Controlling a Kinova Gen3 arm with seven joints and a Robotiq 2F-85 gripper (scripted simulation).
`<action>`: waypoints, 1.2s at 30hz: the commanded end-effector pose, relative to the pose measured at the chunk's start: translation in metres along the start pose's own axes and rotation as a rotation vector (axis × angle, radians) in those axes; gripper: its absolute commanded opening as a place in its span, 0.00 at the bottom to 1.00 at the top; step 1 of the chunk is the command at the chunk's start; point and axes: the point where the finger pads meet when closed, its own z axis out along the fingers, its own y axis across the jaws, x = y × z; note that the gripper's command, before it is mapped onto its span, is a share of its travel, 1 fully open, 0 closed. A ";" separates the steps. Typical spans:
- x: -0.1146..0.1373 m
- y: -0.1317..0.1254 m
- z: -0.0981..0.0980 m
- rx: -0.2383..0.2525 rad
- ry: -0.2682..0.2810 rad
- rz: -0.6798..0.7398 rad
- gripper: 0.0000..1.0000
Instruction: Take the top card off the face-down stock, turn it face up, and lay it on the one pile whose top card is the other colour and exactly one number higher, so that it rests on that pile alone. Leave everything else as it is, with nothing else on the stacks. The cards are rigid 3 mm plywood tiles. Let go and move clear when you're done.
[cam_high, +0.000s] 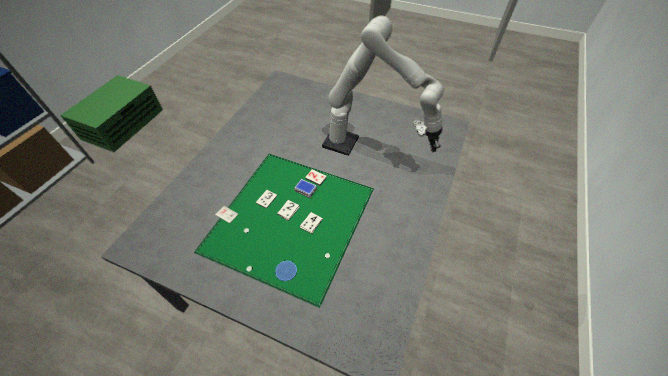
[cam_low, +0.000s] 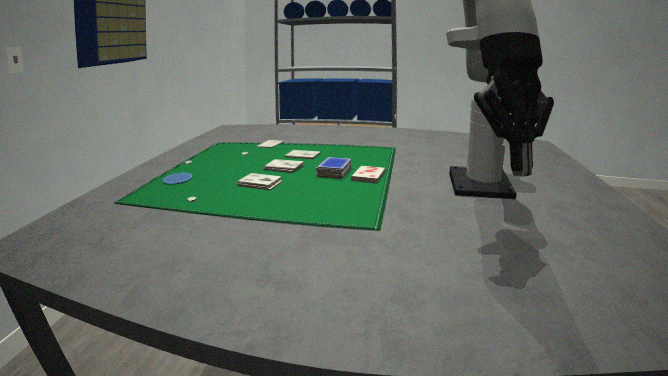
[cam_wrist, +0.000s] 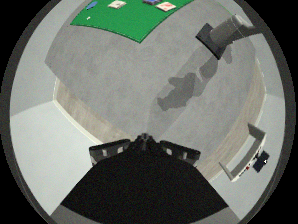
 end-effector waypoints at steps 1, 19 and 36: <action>-0.001 0.000 -0.001 0.001 -0.001 0.000 0.00; 0.000 -0.001 -0.001 0.002 -0.001 -0.001 1.00; 0.131 -0.084 0.000 0.045 0.069 0.126 1.00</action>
